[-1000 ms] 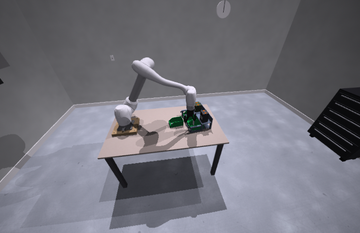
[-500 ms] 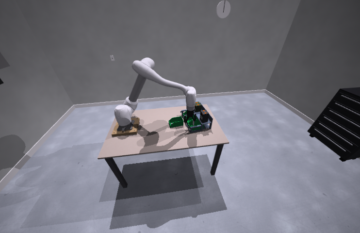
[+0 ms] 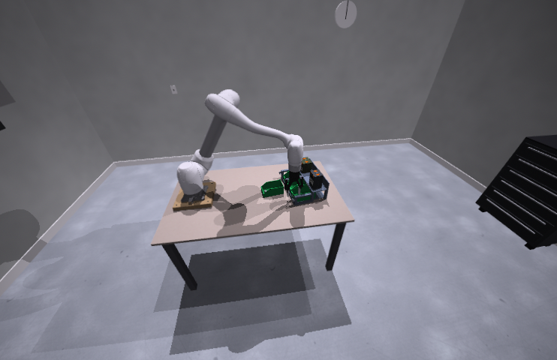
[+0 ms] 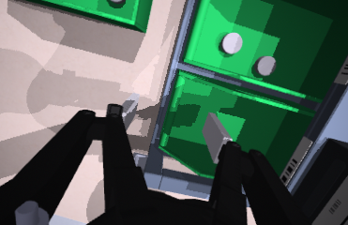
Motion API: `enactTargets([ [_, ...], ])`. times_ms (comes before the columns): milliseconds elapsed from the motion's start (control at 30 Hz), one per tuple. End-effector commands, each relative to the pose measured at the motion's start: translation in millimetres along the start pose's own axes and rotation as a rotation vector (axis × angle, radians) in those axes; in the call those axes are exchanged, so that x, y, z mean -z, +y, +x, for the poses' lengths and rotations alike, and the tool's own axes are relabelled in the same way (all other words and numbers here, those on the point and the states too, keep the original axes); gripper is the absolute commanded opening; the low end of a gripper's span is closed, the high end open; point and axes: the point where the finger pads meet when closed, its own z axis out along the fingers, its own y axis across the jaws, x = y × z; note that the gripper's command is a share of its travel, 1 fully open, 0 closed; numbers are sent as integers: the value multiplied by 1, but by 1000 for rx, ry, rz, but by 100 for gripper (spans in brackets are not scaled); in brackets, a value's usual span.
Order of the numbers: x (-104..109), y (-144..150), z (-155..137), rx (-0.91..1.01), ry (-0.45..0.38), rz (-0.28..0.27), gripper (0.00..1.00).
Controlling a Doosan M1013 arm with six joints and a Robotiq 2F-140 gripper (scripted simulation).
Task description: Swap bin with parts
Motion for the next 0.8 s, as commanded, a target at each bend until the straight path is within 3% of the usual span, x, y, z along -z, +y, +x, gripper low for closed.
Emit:
enactTargets([
  [0,-1,0,0,0,0,0,62],
  [767,-4,0,0,0,0,0,62],
])
